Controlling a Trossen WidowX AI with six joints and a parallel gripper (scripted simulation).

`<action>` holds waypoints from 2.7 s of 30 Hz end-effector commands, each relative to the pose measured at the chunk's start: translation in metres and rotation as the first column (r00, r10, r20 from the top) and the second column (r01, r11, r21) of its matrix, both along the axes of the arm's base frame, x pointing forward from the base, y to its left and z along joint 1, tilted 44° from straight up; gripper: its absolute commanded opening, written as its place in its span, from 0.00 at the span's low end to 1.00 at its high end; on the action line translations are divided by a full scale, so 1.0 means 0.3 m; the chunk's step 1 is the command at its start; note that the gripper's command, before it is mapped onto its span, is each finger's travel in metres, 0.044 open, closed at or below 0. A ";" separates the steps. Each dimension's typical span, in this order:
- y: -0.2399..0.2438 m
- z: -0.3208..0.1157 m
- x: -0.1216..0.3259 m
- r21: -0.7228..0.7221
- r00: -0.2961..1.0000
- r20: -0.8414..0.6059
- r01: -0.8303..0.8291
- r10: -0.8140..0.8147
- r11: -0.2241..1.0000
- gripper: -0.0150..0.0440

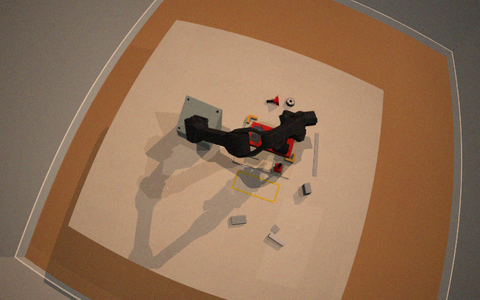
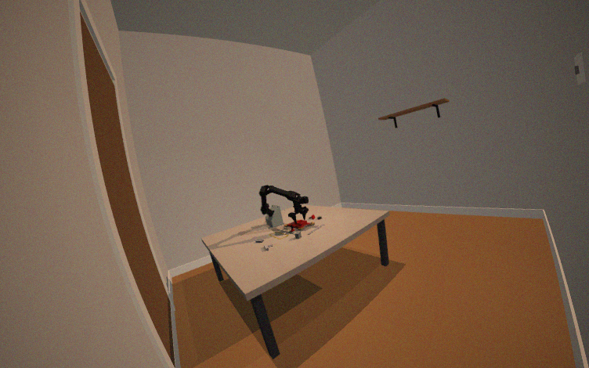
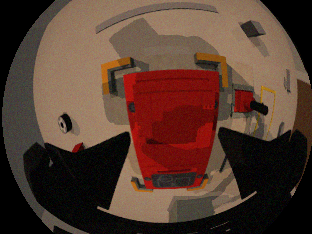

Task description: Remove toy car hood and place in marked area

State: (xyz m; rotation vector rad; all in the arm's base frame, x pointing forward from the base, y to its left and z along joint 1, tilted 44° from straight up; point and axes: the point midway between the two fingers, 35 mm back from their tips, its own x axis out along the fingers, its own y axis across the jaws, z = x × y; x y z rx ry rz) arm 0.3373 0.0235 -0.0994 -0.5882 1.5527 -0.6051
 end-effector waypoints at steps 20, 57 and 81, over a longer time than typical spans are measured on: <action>-0.027 -0.026 -0.002 -0.003 1.000 -0.001 -0.004 0.004 1.000 1.00; -0.001 -0.001 0.000 0.000 1.000 0.000 0.000 0.000 1.000 0.25; 0.035 0.036 0.003 0.001 1.000 -0.001 0.000 0.000 1.000 0.25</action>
